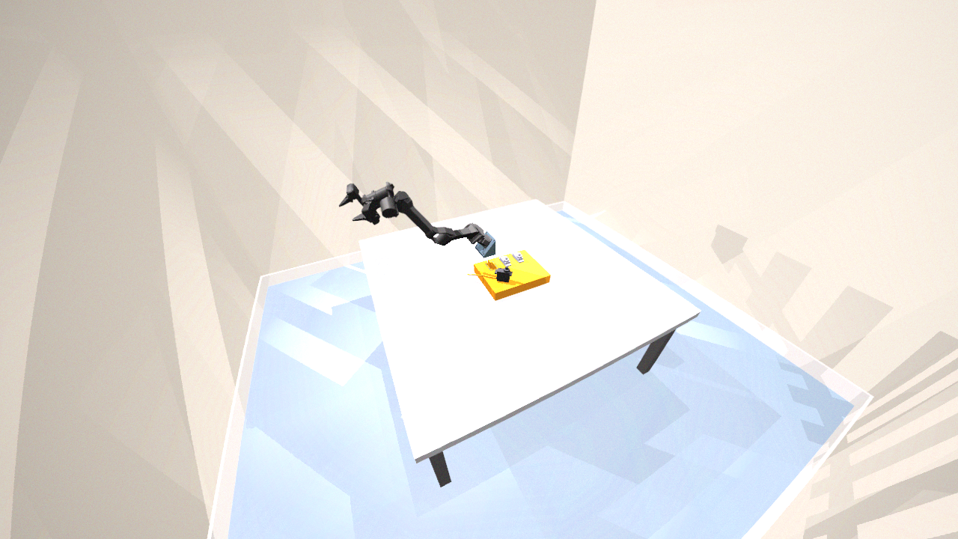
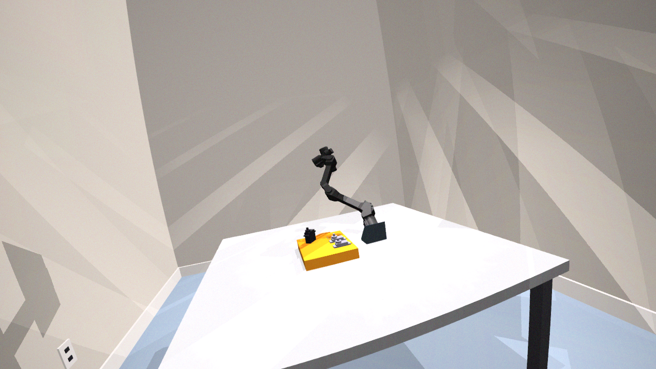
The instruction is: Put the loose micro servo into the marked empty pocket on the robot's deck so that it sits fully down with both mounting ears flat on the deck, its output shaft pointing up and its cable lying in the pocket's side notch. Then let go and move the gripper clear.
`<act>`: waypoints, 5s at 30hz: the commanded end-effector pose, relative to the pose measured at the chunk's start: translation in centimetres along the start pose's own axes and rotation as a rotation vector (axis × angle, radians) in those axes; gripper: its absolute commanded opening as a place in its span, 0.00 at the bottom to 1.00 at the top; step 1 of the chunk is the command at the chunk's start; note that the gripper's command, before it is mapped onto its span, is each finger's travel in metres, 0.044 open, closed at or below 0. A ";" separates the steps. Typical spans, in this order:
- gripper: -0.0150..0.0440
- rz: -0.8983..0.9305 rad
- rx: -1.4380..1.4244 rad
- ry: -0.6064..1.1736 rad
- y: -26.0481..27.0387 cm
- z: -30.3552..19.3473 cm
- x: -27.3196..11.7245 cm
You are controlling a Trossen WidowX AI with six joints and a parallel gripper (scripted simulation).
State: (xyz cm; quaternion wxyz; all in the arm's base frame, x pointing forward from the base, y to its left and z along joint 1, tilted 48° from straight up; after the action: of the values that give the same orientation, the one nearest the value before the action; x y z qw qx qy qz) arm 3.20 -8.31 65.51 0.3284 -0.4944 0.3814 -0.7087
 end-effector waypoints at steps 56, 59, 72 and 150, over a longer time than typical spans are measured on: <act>1.00 -0.878 0.133 0.711 -9.2 -18.0 -12.3; 1.00 -0.928 0.116 0.750 -9.5 -18.4 -13.6; 1.00 -1.202 0.100 0.927 -10.5 -19.5 -20.8; 1.00 -2.842 -0.038 1.734 5.5 -2.3 -51.7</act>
State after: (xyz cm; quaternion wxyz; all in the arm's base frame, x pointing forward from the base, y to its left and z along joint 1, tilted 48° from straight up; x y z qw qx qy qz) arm 15.43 33.35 38.51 0.8276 -0.0633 0.2550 0.4961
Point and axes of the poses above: the point midway between the two fingers, 35 mm back from their tips, its own x axis out along the fingers, its own y axis across the jaws, z = x × y, the point moved 8 cm from there along -x, back along the fingers, and after that the axes turned 14 degrees about x, right-handed, at the moved point
